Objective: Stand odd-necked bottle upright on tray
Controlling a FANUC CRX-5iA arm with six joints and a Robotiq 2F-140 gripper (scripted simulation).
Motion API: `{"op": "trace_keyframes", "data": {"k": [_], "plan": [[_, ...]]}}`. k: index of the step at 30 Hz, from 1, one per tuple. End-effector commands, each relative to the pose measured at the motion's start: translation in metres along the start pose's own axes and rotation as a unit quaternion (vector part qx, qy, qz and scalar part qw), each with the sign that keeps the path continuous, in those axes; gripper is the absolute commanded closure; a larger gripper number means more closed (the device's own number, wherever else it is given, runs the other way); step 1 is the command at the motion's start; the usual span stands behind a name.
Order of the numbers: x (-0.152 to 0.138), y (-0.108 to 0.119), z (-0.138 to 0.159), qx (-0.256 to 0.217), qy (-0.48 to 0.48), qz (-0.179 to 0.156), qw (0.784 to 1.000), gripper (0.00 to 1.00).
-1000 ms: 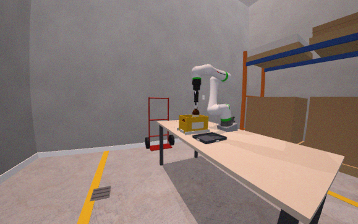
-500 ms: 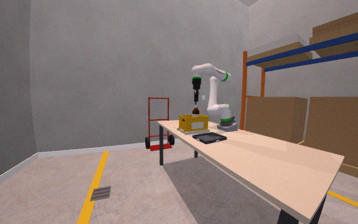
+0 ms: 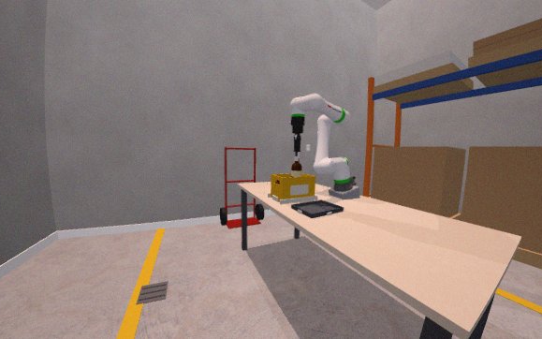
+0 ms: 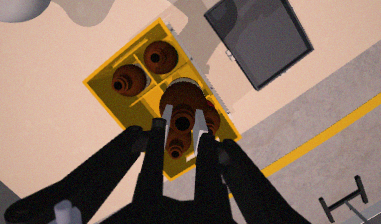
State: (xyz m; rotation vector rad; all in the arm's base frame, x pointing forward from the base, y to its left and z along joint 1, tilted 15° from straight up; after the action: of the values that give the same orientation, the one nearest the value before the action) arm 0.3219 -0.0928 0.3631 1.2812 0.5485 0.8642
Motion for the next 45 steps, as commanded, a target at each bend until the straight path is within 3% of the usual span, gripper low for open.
{"op": "trace_keyframes", "data": {"k": [1,19,45], "plan": [[0.0,0.005,0.0,-0.001,0.0,0.0,1.0,0.9],[0.0,0.017,0.0,-0.001,0.0,0.0,1.0,0.9],[0.0,0.018,0.0,-0.001,0.0,0.0,1.0,0.9]]}}
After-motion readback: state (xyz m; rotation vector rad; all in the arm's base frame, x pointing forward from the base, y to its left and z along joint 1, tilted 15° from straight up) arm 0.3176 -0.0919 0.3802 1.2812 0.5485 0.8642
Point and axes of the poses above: the point where the finger pads meet when closed, its own y axis back along the fingers, its own x axis across the jaws, z = x × y, the point moved 2 cm from there along y, back along the fingers, and after that the axes turned 15 degrees about y, right-handed, at the moved point
